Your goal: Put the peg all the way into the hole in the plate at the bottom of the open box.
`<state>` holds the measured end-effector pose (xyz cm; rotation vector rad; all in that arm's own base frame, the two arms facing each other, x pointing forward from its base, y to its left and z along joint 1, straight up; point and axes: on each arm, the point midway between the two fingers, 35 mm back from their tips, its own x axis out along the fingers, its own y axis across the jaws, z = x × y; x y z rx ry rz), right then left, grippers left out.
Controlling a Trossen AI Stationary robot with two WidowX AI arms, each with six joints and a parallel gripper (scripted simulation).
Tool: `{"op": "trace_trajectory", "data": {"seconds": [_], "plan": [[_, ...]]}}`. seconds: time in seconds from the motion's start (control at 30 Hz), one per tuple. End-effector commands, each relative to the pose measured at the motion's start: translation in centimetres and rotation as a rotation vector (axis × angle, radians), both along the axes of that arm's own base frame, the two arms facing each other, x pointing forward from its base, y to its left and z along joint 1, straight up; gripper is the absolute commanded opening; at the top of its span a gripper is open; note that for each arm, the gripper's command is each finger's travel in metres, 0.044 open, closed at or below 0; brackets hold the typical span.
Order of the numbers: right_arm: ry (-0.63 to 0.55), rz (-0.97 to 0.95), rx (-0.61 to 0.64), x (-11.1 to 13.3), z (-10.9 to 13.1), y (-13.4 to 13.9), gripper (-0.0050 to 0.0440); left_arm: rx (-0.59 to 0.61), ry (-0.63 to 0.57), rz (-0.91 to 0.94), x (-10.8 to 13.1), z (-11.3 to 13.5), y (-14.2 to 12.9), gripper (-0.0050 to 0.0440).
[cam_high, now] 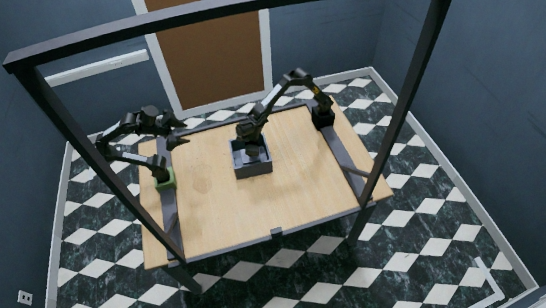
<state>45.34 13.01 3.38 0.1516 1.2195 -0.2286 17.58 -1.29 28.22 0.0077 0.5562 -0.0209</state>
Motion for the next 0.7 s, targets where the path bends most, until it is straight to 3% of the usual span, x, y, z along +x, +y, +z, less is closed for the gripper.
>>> {"op": "trace_trajectory", "data": {"seconds": [0.0,0.67], "plan": [[-0.008,0.003,0.007,0.2,-0.8,0.2,0.0027,-0.004,-0.007,-0.002,0.0,0.3,0.0,0.0440],[-0.007,0.003,0.008,0.2,-4.4,0.3,0.0027,-0.004,-0.007,-0.002,0.0,0.3,0.0,0.0440]]}}
